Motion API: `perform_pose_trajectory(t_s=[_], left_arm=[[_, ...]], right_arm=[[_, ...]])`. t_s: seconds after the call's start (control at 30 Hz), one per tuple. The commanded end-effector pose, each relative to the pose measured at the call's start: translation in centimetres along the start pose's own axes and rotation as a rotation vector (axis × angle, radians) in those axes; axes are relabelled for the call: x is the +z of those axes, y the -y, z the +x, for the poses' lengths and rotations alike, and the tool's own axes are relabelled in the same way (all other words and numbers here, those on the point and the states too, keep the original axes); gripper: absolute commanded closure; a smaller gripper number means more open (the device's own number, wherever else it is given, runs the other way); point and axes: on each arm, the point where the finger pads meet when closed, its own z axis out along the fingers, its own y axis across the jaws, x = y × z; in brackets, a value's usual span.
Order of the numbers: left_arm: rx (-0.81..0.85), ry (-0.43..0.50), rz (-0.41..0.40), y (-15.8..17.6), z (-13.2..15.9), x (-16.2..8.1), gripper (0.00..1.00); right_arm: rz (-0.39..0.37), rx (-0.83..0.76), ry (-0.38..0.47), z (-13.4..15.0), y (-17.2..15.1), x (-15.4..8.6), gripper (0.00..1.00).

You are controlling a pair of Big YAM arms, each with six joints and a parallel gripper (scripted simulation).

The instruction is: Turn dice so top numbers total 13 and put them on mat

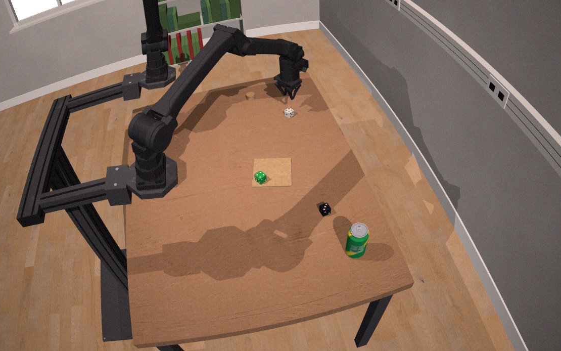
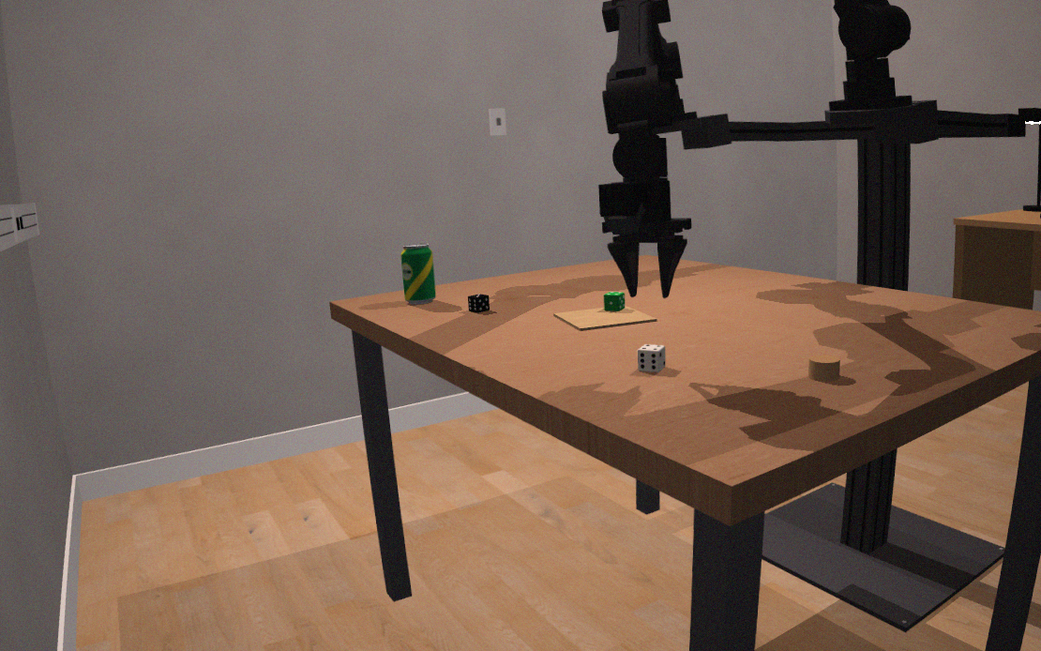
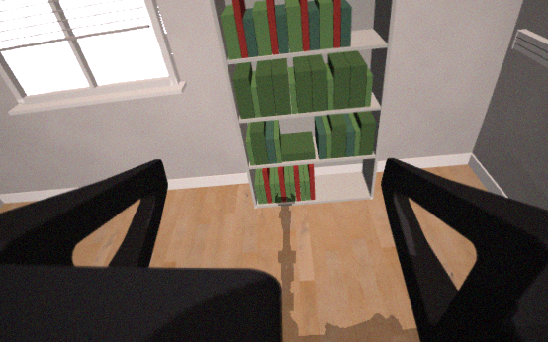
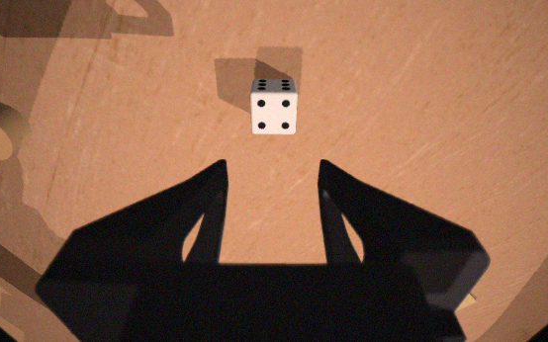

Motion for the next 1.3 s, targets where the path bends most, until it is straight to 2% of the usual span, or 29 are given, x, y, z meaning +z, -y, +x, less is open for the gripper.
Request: perform_pose_trajectory(t_s=[0.0,0.67,1.27], left_arm=[[0.015,0.067,-0.001,-0.2,-3.8,0.2,0.0],[0.015,0.067,-0.001,-0.2,-3.8,0.2,0.0],[0.015,0.067,-0.001,-0.2,-3.8,0.2,0.0]], right_arm=[[-0.002,0.009,0.014,-1.1,-0.4,0.1,0.55],[-0.001,0.009,0.014,-1.1,-0.3,0.3,0.55],[-0.001,0.01,0.014,-1.2,0.4,2.4,0.55]])
